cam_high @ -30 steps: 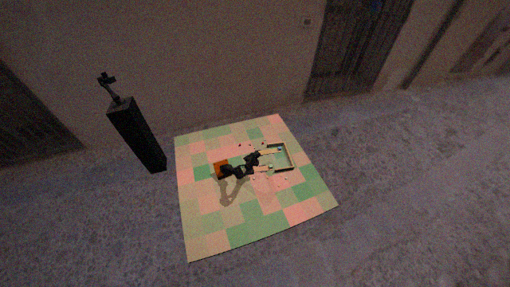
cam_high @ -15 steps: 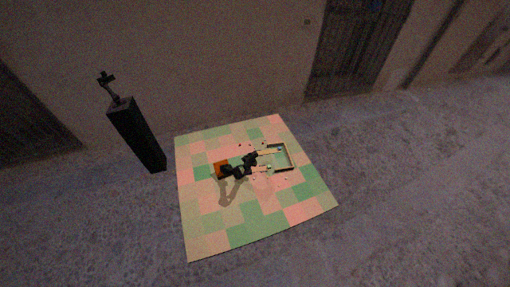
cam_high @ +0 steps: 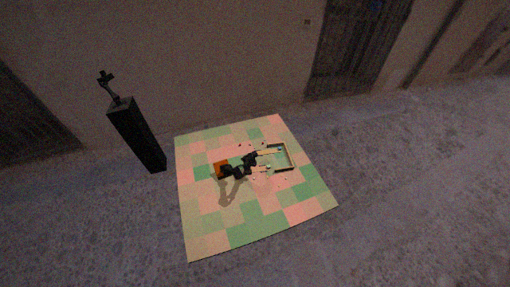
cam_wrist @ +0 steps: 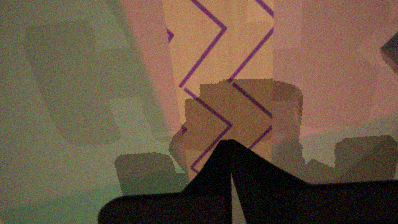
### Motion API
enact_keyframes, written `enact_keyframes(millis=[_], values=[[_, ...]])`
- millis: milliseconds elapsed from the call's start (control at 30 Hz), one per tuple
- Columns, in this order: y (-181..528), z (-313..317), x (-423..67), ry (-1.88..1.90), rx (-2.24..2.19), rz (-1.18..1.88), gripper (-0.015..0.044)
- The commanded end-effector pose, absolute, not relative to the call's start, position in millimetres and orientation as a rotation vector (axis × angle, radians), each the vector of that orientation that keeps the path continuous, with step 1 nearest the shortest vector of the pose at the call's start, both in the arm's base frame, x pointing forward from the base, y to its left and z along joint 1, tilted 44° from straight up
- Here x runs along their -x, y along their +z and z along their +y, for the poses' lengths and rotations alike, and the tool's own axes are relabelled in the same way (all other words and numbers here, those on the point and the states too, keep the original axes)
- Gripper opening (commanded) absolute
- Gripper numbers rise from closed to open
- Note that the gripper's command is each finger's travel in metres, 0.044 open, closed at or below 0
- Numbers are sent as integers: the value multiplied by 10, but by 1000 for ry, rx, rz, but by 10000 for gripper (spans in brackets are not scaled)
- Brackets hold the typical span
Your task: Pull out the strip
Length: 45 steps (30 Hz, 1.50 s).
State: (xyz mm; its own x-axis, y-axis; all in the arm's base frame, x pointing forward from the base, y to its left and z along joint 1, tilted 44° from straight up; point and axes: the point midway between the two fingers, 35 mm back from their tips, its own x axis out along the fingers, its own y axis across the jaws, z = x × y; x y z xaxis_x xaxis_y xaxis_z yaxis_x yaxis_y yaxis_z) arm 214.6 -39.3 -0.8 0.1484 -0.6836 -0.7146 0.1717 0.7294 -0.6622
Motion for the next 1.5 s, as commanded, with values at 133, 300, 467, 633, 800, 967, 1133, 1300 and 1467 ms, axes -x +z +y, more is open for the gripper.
enact_keyframes(millis=[133,300,467,633,800,967,1133,1300,1467], values=[[-50,-431,-2055,-656,485,1314,0],[-50,-431,-2055,-656,485,1314,0],[-50,-431,-2055,-656,485,1314,0],[1,-381,-2143,-650,485,1286,0],[281,-112,-2108,-654,482,1314,0],[301,-107,-2107,-655,483,1315,0],[319,-130,-2258,-590,565,1352,105],[366,-122,-2428,-567,594,1363,236],[414,-106,-2587,-567,593,1362,368]])
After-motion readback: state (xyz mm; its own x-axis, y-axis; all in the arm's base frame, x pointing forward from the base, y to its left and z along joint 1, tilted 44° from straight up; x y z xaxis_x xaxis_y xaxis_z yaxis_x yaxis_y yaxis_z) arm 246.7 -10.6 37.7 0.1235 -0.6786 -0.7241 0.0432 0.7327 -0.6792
